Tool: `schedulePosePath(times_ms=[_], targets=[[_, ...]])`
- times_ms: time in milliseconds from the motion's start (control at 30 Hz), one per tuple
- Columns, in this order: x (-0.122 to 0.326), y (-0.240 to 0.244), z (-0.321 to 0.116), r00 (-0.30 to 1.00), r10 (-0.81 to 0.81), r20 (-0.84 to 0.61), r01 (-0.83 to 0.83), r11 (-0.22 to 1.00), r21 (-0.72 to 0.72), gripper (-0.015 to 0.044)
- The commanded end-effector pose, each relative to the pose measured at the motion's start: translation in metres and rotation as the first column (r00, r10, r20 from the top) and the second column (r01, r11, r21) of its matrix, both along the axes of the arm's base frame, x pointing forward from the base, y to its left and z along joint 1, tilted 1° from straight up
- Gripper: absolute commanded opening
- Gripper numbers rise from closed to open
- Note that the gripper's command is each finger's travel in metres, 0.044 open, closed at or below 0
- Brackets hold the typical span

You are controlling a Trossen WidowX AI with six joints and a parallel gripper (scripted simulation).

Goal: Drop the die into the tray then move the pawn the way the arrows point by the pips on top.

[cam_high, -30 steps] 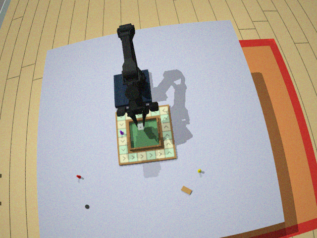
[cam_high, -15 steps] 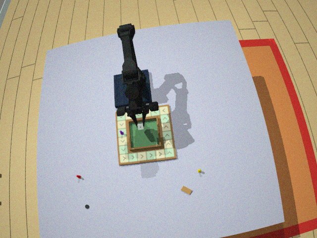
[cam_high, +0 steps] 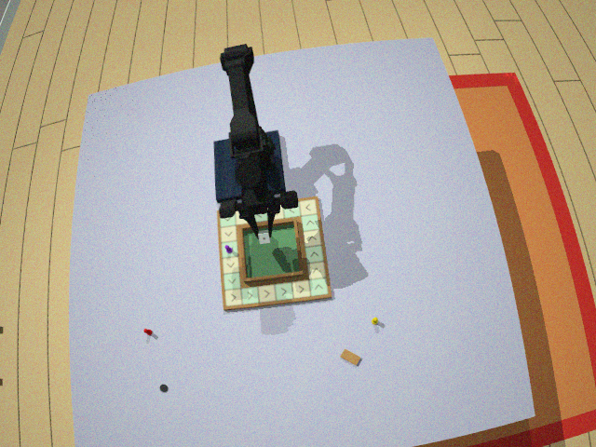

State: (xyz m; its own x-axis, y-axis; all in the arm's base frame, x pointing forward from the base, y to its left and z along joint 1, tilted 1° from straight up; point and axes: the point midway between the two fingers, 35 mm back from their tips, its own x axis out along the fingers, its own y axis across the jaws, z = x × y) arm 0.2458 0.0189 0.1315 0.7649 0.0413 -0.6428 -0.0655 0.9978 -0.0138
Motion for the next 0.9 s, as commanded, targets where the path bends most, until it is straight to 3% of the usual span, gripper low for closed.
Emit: schedulePosePath(times_ms=[0,567,867], targets=[[0.0001,0.0001,0.0018,1.0,0.003,0.005,-0.003,1.0,-0.002,0.0],[0.0,0.0,0.0,1.0,0.0,0.0,0.0,1.0,0.0,0.0],[0.0001,0.0,0.0017,1.0,0.0,0.0,0.0,1.0,0.0,0.0236]])
